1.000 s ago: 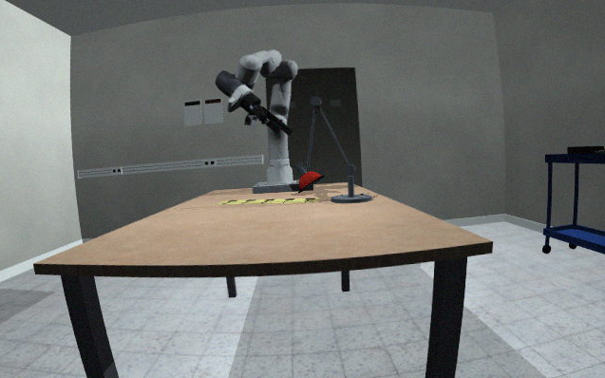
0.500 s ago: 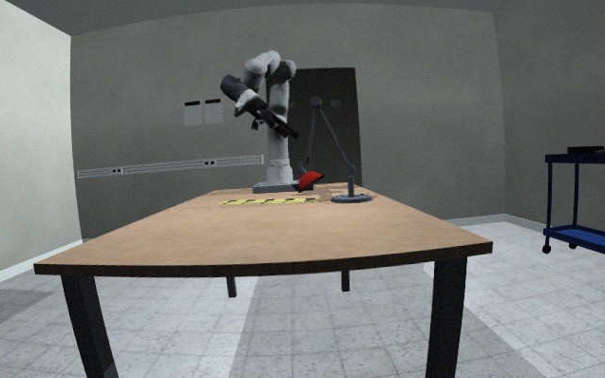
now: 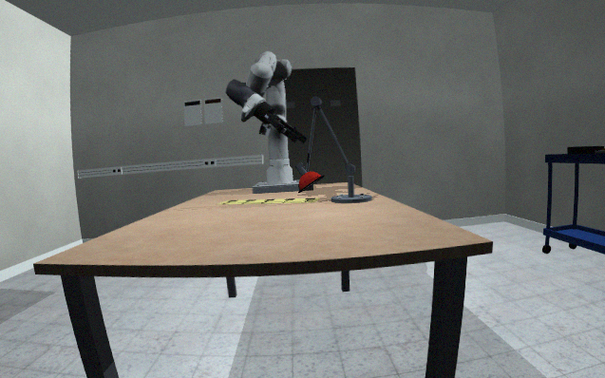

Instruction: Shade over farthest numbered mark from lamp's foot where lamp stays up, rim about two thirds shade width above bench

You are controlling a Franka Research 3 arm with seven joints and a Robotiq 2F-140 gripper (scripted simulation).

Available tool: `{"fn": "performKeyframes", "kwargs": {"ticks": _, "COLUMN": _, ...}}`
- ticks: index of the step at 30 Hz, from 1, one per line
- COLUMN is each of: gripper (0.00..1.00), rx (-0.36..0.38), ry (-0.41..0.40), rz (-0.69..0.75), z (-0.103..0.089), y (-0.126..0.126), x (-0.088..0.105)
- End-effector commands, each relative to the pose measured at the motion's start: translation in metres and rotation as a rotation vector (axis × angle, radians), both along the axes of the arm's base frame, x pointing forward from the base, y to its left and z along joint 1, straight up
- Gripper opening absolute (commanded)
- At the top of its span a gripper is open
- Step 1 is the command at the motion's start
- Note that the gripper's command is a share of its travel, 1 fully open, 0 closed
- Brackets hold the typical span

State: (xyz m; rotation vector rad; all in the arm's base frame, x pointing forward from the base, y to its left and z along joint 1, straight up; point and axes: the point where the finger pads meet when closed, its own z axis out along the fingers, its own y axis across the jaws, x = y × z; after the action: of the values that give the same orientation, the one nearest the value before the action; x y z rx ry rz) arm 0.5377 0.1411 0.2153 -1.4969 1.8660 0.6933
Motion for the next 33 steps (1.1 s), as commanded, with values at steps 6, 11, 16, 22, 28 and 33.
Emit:
{"fn": "performKeyframes", "kwargs": {"ticks": 6, "gripper": 1.0, "rx": -0.005, "ry": -0.001, "rz": -0.005, "z": -0.013, "y": 0.011, "x": 0.005}}
{"fn": "performKeyframes", "kwargs": {"ticks": 11, "gripper": 1.0, "rx": 0.004, "ry": -0.002, "rz": 0.005, "z": -0.019, "y": 0.024, "x": 0.004}}
{"fn": "performKeyframes", "kwargs": {"ticks": 16, "gripper": 1.0, "rx": 0.013, "ry": -0.004, "rz": 0.014, "z": -0.026, "y": 0.037, "x": 0.004}}
{"fn": "performKeyframes", "kwargs": {"ticks": 22, "gripper": 1.0, "rx": 0.02, "ry": -0.005, "rz": 0.021, "z": -0.031, "y": 0.047, "x": 0.003}}
{"fn": "performKeyframes", "kwargs": {"ticks": 28, "gripper": 1.0, "rx": 0.01, "ry": -0.01, "rz": 0.01, "z": -0.036, "y": 0.044, "x": 0.009}}
{"fn": "performKeyframes", "kwargs": {"ticks": 33, "gripper": 1.0, "rx": 0.002, "ry": -0.014, "rz": 0.001, "z": -0.039, "y": 0.041, "x": 0.015}}
